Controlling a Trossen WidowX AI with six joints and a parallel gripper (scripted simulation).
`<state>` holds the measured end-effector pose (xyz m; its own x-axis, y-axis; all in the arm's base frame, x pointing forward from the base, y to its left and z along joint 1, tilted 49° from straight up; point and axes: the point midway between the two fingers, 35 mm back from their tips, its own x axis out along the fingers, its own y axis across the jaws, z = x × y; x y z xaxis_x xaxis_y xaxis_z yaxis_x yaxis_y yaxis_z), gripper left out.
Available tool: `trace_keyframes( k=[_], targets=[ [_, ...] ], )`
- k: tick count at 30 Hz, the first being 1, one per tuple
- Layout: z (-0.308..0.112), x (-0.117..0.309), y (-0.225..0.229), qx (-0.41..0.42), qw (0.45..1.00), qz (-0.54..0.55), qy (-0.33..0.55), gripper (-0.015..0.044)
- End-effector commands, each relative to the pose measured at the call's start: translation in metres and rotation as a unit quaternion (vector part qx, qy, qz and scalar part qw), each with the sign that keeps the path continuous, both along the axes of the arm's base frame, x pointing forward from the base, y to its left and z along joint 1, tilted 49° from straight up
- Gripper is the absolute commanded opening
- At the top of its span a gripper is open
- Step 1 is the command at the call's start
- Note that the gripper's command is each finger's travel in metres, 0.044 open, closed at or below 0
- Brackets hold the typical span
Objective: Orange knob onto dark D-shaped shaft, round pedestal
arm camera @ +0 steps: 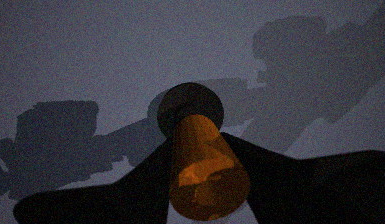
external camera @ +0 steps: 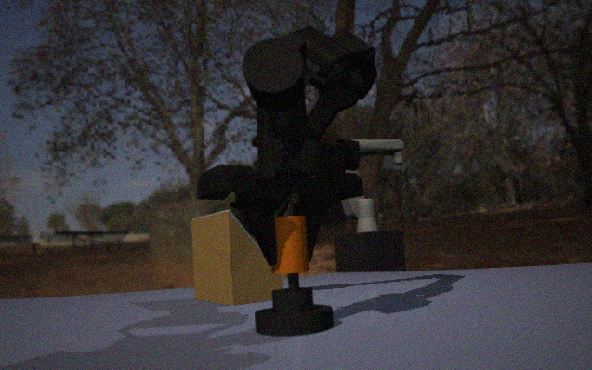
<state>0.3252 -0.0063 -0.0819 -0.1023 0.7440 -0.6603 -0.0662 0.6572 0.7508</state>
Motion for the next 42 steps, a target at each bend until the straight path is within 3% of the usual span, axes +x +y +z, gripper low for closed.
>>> trace_keyframes(
  k=[1,25,32,42],
  targets=[
    [0.0009,0.0033,-0.0035,0.001,1.000,-0.002,-0.005,0.0000],
    [0.0018,0.0022,-0.0026,0.001,1.000,-0.002,-0.005,0.0000],
    [0.0030,-0.0019,-0.0038,0.011,0.995,0.063,-0.079,0.0000],
    [0.0027,-0.0019,-0.0037,0.011,0.994,0.067,-0.083,0.0000]
  ],
)
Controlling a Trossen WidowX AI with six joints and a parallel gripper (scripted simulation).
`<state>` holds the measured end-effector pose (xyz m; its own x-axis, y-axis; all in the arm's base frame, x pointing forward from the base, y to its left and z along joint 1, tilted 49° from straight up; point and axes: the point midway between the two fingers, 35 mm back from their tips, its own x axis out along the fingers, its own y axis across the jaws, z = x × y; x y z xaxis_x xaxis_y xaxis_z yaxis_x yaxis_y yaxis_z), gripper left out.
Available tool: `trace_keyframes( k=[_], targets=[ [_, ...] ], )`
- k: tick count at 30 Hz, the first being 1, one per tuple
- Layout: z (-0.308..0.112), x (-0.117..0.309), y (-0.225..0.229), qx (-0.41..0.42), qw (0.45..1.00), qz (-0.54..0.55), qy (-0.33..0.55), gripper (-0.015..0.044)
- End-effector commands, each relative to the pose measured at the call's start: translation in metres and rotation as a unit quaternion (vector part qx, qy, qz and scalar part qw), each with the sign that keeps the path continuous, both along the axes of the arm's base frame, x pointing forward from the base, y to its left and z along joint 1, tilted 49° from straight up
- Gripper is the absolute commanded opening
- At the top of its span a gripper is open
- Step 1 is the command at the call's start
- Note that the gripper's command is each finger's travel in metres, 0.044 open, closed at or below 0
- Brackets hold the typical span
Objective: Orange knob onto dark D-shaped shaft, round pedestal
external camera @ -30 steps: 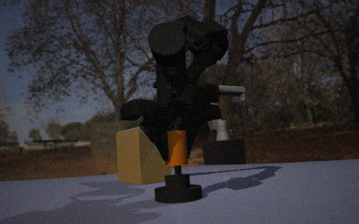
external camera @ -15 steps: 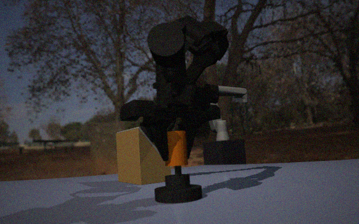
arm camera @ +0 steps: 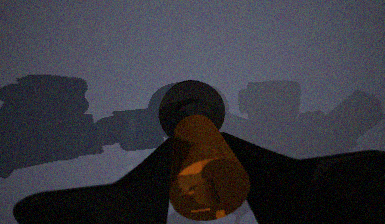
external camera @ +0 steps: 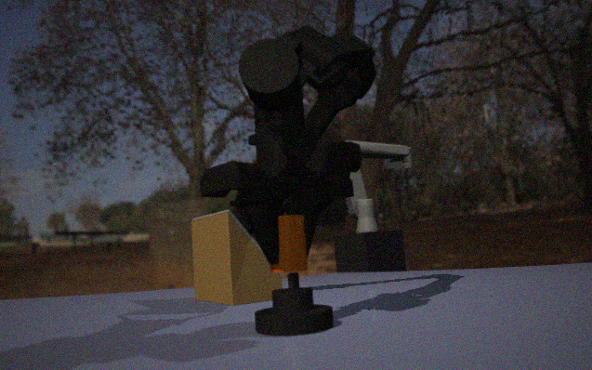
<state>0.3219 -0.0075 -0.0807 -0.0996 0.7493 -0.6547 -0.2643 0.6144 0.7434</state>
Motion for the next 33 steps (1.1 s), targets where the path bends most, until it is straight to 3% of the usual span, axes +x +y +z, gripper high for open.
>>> trace_keyframes(
  k=[1,33],
  targets=[
    [0.0013,0.0017,-0.0024,-0.003,1.000,0.001,-0.006,0.0000],
    [-0.0001,0.0060,-0.0025,0.000,0.999,0.019,-0.027,0.0000]
  ],
)
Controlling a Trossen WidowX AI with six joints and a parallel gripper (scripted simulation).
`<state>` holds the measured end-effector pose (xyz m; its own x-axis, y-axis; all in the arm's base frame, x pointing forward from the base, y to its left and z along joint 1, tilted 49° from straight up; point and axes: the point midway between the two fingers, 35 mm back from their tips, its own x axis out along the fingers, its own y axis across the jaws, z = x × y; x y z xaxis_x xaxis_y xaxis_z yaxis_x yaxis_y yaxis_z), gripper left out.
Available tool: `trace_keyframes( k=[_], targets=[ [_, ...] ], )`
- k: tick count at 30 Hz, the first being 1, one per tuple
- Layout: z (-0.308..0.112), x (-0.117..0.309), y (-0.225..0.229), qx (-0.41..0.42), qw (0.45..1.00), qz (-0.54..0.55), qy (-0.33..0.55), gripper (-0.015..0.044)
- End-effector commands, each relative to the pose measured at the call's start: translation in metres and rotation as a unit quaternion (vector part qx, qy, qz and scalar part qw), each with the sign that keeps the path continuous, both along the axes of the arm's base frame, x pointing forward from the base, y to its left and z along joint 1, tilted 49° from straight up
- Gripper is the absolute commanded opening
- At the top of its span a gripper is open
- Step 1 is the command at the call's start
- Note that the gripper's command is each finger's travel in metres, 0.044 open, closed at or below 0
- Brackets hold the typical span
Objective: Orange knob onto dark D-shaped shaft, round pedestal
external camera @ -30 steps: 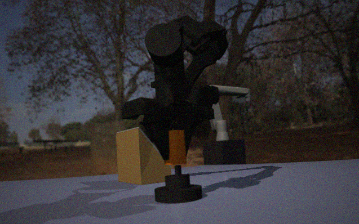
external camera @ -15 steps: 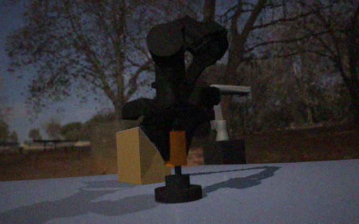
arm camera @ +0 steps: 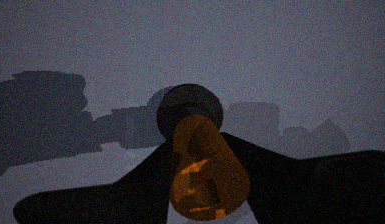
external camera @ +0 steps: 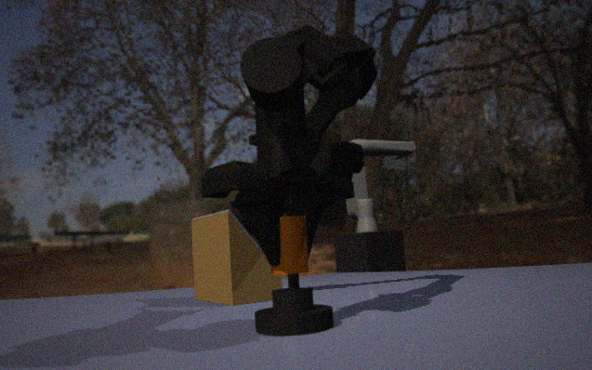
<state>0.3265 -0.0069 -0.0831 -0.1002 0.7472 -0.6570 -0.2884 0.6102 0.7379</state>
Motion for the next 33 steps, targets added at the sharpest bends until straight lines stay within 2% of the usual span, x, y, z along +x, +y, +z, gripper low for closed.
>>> trace_keyframes(
  k=[1,5,33],
  targets=[
    [0.0026,0.0012,-0.0031,0.002,0.999,0.021,-0.030,0.0000],
    [0.0048,-0.0006,-0.0025,0.008,0.995,0.061,-0.075,0.0000],
    [0.0019,-0.0004,-0.0023,0.008,0.995,0.061,-0.075,0.0000]
  ],
)
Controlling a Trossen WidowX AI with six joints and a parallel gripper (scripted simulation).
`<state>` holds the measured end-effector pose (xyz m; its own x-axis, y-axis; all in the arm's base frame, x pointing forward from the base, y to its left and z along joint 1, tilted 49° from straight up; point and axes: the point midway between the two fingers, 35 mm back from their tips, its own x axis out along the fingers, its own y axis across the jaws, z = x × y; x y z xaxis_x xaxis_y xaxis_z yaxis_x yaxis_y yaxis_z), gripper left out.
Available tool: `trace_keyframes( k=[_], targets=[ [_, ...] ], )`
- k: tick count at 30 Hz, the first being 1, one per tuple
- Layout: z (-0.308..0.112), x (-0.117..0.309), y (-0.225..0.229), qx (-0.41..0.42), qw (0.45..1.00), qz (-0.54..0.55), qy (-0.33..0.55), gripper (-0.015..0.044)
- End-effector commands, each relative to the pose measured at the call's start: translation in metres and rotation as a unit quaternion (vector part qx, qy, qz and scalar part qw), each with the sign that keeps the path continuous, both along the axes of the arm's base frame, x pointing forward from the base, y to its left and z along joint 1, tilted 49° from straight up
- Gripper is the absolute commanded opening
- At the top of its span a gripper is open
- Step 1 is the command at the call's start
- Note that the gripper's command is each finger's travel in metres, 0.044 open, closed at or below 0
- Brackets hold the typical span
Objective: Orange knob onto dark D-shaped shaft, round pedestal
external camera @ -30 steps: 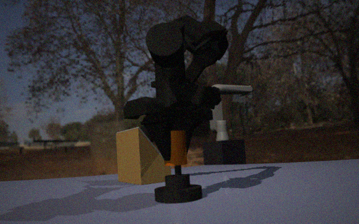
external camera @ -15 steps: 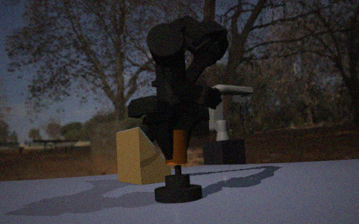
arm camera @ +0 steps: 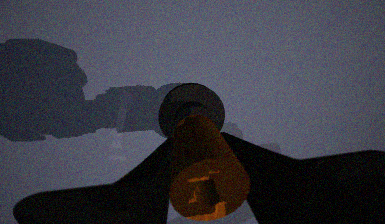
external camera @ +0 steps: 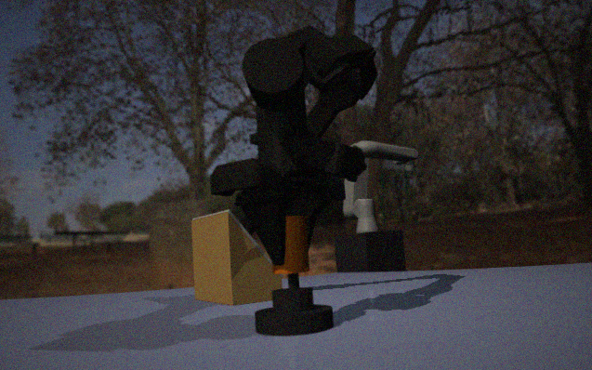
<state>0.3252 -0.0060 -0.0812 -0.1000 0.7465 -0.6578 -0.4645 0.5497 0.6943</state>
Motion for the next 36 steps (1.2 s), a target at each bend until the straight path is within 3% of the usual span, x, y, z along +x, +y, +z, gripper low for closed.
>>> trace_keyframes(
  k=[1,36],
  targets=[
    [0.0003,0.0007,-0.0034,-0.001,1.000,-0.002,-0.004,0.0000],
    [0.0013,-0.0007,-0.0030,-0.001,1.000,-0.002,-0.004,0.0000]
  ],
)
